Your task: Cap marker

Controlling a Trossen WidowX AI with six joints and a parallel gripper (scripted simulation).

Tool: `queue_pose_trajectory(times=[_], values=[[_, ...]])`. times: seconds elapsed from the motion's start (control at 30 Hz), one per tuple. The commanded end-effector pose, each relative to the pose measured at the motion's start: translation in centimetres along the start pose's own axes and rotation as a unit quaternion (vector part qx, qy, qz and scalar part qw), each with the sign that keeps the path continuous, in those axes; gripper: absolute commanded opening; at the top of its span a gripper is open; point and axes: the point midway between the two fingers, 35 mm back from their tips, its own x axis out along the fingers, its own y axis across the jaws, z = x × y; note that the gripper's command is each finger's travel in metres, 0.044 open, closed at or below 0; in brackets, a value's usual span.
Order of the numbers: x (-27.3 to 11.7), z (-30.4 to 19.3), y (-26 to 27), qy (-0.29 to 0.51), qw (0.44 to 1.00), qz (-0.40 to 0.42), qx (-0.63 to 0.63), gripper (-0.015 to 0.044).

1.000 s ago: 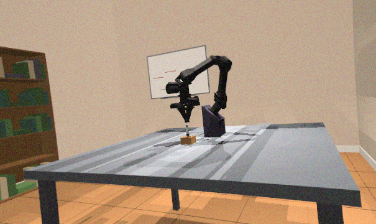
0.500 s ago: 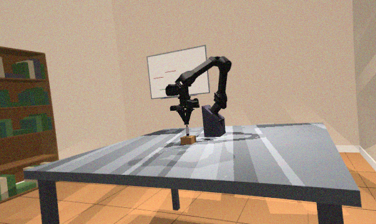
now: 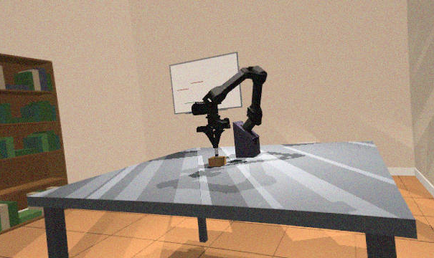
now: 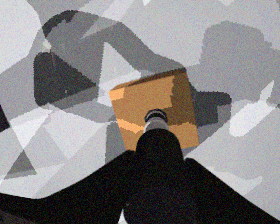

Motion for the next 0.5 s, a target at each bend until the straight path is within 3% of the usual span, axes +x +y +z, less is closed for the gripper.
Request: queue_pose_trajectory(times=[0.0, 0.47], values=[[0.9, 0.1, 0.0, -0.003, 1.0, 0.001, 0.002, 0.0], [2.4, 0.2, 0.1, -0.004, 1.0, 0.001, 0.001, 0.0]])
